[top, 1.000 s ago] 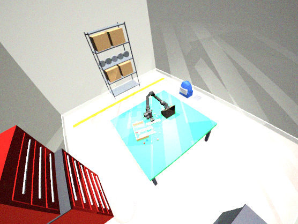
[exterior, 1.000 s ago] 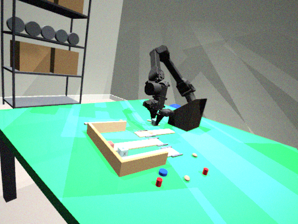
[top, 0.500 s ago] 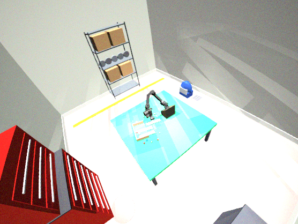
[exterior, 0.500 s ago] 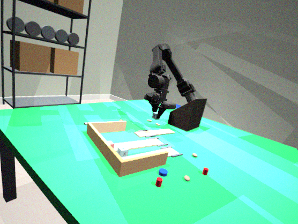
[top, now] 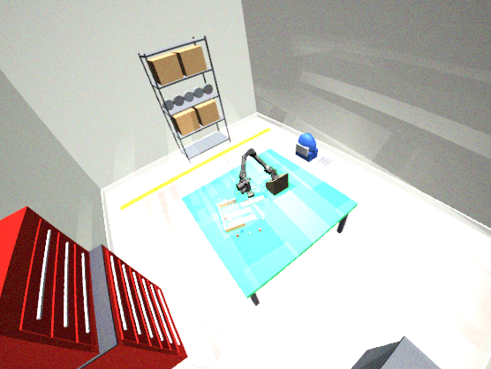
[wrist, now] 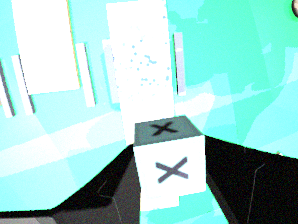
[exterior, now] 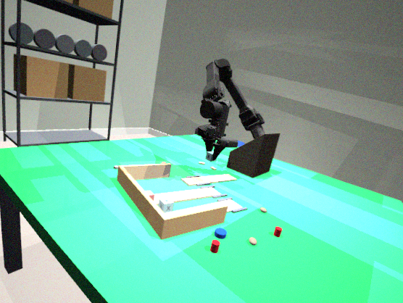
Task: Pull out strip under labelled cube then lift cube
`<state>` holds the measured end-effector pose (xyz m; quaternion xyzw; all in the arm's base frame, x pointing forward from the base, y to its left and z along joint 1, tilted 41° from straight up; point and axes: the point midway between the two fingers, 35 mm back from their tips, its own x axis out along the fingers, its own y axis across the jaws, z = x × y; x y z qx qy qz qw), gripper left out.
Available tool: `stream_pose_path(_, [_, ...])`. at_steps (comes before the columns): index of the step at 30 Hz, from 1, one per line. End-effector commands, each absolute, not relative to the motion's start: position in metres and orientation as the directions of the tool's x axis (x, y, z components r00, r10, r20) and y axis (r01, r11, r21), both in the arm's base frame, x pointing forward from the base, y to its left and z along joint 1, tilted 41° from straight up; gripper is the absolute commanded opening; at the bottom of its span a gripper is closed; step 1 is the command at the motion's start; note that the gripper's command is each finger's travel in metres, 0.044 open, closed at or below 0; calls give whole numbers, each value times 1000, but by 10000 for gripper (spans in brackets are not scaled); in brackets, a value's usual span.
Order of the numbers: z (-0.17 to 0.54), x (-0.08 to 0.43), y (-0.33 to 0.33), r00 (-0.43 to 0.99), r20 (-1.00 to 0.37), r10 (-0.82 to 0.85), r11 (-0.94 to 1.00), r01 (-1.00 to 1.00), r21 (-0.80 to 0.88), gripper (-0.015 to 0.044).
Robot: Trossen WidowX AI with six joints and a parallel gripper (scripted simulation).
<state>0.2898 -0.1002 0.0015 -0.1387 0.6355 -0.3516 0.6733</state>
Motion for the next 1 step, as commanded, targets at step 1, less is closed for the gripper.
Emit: stream_pose_path(1, [2, 290, -100, -55, -759, -649, 714, 302, -632, 0])
